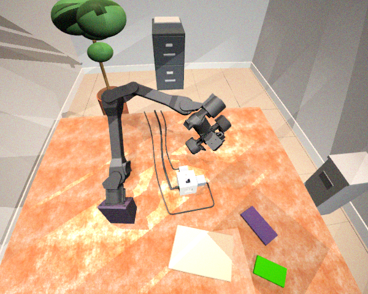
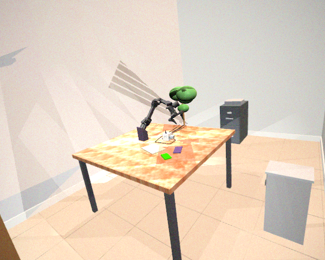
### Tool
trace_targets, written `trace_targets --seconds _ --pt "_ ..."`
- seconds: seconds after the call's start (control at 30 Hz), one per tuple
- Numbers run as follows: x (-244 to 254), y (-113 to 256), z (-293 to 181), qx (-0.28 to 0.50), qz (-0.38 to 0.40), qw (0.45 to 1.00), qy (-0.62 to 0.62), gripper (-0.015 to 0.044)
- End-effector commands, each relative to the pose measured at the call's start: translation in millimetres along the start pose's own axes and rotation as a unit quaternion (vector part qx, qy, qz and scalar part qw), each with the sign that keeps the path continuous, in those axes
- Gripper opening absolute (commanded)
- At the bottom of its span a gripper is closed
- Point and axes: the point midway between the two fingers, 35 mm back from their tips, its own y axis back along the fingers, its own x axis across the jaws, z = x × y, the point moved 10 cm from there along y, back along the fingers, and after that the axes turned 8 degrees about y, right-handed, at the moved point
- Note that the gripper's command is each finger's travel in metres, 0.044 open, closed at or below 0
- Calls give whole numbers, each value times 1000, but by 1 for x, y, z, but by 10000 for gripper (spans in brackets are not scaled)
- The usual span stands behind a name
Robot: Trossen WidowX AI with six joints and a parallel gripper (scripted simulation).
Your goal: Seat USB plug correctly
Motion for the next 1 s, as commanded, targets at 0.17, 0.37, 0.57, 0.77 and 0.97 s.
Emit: trace_targets --seconds 0.17,0.37,0.57,0.77,0.97 --pt "-84 11 58 -19 -213 972 -100 440" --pt "-102 18 61 2 -259 958 -125 440" --pt "-102 18 61 2 -259 958 -125 440" --pt "-102 17 60 2 -259 958 -125 440" --pt "-105 13 60 2 -259 958 -125 440"
